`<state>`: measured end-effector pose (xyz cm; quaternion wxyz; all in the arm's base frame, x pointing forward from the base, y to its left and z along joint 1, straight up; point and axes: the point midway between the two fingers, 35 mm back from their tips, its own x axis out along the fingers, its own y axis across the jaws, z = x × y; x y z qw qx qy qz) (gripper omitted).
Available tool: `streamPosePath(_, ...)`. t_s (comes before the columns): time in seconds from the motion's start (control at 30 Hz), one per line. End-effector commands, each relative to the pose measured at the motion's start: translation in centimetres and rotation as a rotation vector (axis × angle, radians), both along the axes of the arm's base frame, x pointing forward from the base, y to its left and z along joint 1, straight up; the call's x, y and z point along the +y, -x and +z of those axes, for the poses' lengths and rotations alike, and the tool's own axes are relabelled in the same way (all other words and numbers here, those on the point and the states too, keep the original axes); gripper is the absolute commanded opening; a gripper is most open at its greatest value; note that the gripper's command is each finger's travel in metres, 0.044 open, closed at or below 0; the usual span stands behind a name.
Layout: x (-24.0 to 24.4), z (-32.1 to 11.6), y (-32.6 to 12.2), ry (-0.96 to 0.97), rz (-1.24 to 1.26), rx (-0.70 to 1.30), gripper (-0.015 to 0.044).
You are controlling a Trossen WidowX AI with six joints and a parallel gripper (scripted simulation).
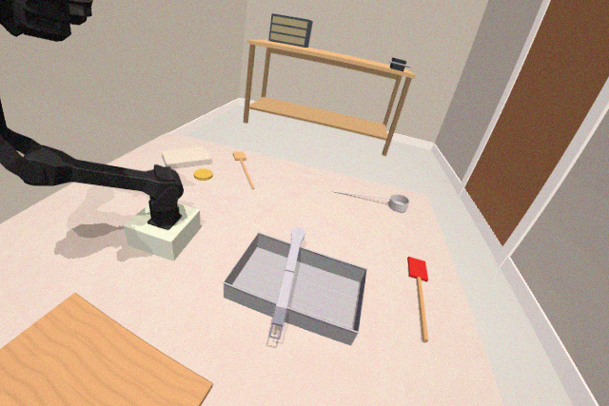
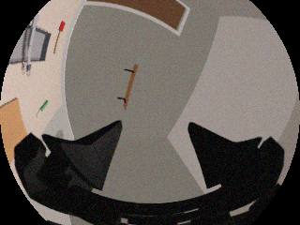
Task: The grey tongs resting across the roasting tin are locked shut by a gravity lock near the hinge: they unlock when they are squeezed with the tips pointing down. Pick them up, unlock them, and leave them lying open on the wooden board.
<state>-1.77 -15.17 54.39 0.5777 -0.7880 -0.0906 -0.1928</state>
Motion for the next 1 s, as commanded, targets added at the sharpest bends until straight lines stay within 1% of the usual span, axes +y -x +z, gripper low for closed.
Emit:
streamPosePath(0.0,0.2,0.0,-0.1,-0.005,0.003,0.002,0.0374)
streamPosePath(0.13,3.2,0.5,-2.3,-0.103,0.055,0.033,0.0269)
streamPosePath(0.17,4.4,0.6,-3.3,-0.149,0.076,0.047,0.0260)
streamPosePath(0.27,8.0,0.3,-7.0,-0.313,0.138,0.103,0.0260)
streamPosePath(0.37,10.8,-0.4,-9.5,-0.436,0.230,0.143,0.0260)
streamPosePath(0.53,14.6,-3.3,-16.3,-0.758,0.261,0.252,0.0260)
streamPosePath(0.77,16.5,-8.0,-23.1,-1.134,0.235,0.334,0.0260)
streamPosePath(0.97,16.6,-13.5,-28.4,-1.496,0.154,0.370,0.0260)
